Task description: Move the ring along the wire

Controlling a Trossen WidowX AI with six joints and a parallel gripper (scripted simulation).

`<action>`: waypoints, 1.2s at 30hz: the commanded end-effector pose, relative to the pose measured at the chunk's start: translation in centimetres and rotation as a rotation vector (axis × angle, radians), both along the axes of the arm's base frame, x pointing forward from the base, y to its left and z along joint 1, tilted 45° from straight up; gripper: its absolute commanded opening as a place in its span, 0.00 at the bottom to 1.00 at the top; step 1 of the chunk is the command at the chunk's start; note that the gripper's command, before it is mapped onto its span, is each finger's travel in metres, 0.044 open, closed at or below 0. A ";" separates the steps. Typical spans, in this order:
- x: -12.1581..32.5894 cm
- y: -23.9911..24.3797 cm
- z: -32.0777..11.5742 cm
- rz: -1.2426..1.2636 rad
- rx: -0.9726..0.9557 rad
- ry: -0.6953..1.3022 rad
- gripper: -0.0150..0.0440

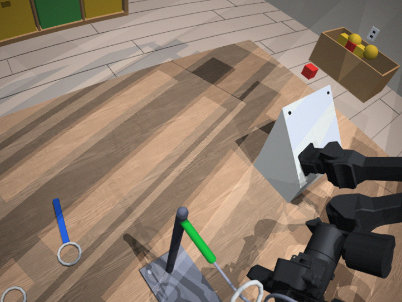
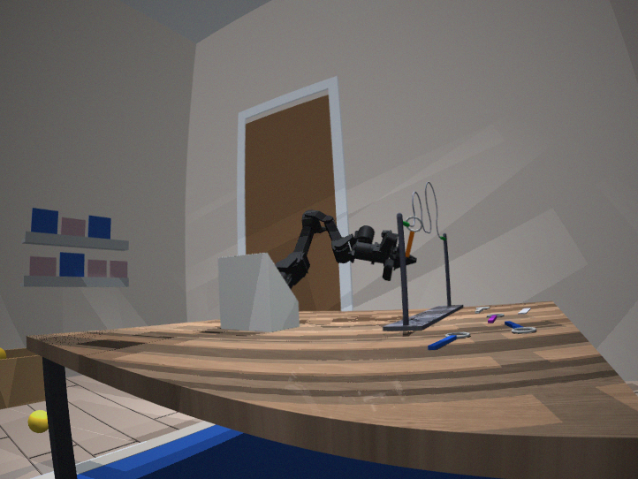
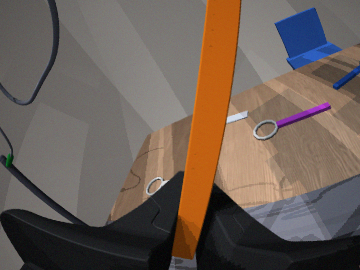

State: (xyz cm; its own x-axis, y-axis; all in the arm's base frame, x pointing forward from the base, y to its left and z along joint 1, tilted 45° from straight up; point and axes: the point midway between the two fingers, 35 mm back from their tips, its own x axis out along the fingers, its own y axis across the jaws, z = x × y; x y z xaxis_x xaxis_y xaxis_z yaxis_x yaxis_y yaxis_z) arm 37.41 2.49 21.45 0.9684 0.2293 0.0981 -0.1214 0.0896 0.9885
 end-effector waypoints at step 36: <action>-0.9 -5.3 -10.5 -0.013 -0.623 0.126 0.00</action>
